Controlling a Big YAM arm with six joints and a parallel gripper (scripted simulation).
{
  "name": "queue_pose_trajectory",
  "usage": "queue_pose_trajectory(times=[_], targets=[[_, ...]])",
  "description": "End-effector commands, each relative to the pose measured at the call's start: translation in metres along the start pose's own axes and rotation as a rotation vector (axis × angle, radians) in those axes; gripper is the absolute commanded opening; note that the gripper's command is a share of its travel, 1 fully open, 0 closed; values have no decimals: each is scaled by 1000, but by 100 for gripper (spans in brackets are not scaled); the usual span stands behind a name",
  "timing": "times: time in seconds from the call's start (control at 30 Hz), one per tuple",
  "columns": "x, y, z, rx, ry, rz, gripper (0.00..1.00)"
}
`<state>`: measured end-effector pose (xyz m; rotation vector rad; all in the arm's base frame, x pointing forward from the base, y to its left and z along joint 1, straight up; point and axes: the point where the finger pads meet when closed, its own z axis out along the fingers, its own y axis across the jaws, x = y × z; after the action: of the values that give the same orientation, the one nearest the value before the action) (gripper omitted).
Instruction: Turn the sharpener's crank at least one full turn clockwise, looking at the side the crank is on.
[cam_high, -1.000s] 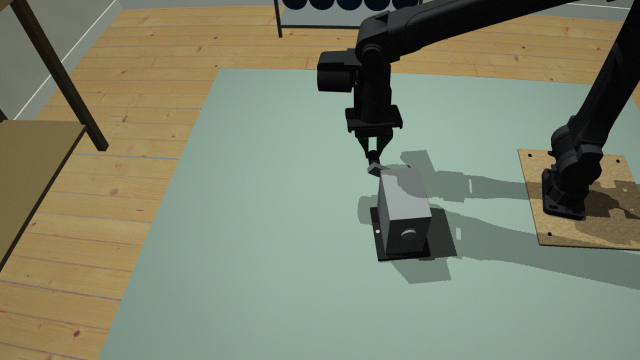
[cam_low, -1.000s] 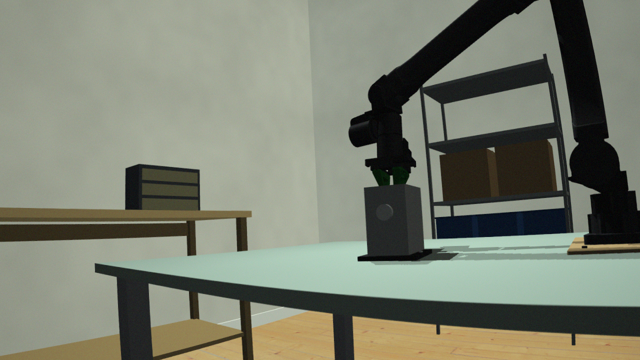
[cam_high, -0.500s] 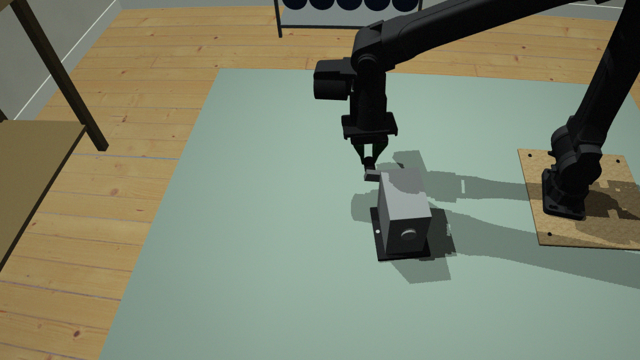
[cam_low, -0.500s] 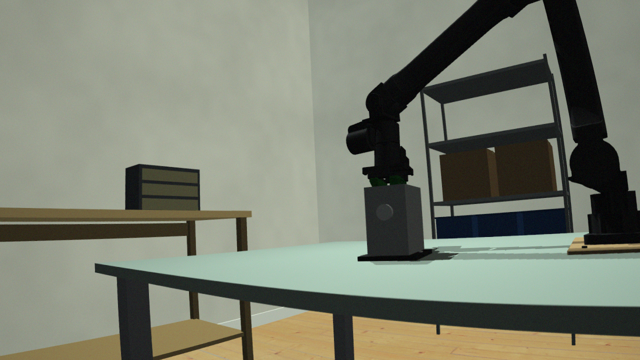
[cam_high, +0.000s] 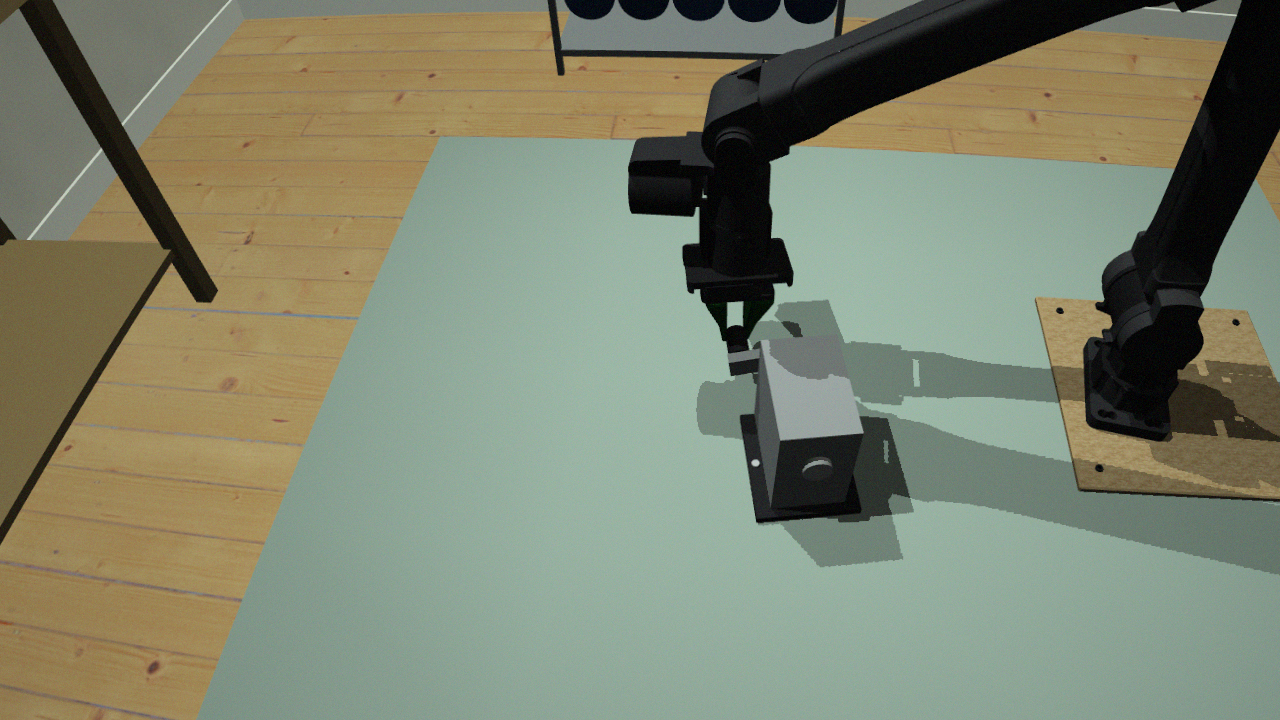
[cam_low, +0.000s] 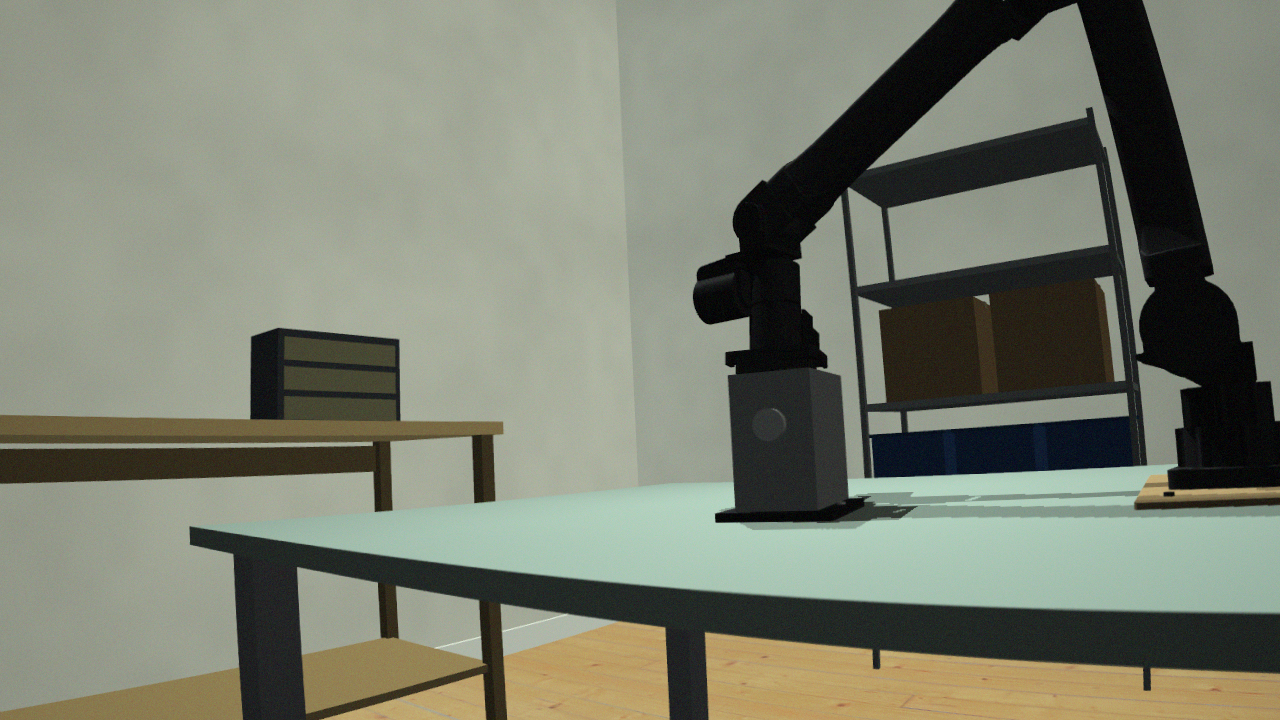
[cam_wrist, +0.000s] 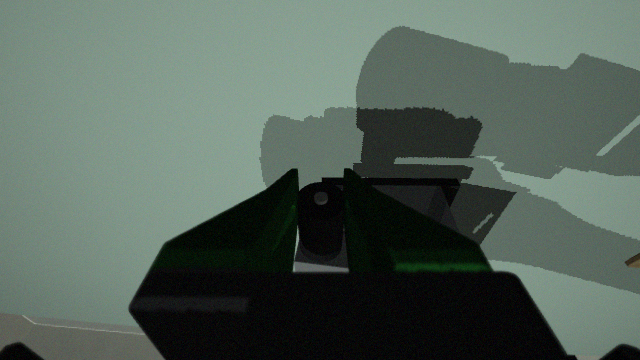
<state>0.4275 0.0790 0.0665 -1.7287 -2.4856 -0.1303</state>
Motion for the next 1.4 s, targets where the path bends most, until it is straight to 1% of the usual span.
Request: queue_pose_trajectory(times=[0.0,0.27,0.7,0.73,0.87,0.93,0.97,1.03,1.07,1.1,1.13,1.17,1.23,1.37], targets=[[-4,-1,14,10,-5,7,15],[-10,-7,24,9,-5,6,15],[-11,-18,36,8,-3,3,15],[-11,-19,37,7,-4,3,15],[-11,-21,29,-19,-10,-1,15],[-11,-21,29,-19,-10,-1,15],[-10,-29,35,15,-2,4,15],[-11,-25,30,-20,-11,-1,15],[-11,-26,29,-24,-12,-2,15],[-10,-29,30,-17,-10,-1,15],[-10,-33,33,-2,-6,1,15],[-10,-36,33,2,-5,2,15],[-10,-36,32,-10,-8,0,15],[-10,-42,34,-11,-8,0,15]])
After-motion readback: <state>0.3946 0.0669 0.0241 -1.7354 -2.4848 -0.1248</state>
